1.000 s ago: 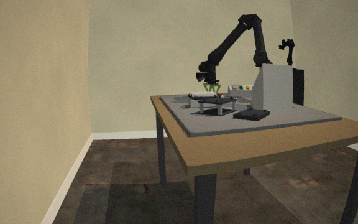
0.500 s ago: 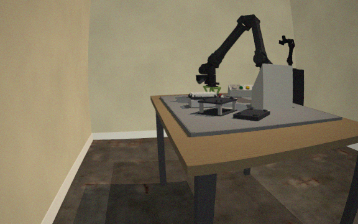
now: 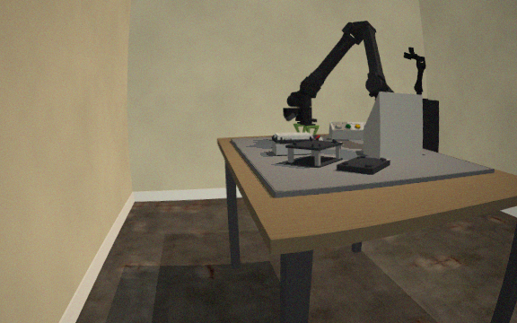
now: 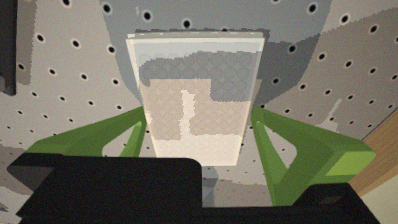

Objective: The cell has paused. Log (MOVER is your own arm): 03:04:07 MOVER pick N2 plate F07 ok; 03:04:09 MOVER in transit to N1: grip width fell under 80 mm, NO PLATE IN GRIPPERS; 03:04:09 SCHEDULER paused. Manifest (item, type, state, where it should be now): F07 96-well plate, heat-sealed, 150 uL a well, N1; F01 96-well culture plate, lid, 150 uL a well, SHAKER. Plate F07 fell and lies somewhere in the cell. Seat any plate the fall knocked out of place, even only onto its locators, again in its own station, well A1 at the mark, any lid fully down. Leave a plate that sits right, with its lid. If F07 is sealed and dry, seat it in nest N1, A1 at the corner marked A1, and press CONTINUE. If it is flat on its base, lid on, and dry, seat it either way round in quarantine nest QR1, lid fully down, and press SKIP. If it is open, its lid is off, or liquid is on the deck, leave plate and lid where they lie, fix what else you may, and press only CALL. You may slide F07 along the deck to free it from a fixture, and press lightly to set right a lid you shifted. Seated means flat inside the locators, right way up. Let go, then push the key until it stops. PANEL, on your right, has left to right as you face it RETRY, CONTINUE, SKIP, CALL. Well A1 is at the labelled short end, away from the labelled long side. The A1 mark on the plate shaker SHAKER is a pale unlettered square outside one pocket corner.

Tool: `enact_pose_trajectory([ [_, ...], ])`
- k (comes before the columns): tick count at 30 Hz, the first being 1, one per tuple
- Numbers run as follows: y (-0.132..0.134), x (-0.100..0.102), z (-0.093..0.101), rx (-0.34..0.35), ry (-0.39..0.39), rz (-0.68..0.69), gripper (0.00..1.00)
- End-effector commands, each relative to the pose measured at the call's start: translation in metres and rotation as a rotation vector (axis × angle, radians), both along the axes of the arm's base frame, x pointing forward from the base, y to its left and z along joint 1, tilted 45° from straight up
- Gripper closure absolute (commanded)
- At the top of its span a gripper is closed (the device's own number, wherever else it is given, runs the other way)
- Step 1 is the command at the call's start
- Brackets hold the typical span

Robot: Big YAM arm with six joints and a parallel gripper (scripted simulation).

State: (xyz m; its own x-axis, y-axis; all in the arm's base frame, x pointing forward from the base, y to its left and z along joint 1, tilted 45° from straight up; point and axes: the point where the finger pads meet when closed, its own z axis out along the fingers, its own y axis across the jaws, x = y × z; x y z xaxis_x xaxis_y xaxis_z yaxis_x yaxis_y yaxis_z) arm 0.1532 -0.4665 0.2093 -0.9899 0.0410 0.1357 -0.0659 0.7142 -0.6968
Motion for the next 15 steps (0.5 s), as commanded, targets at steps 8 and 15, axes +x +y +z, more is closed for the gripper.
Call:
enact_pose_trajectory([
  [8, 0.0031, 0.0032, 0.0061, -0.015, -0.001, 0.021, 0.0],
  [15, -0.0015, 0.0044, 0.0117, -0.023, -0.011, 0.011, 0.0],
])
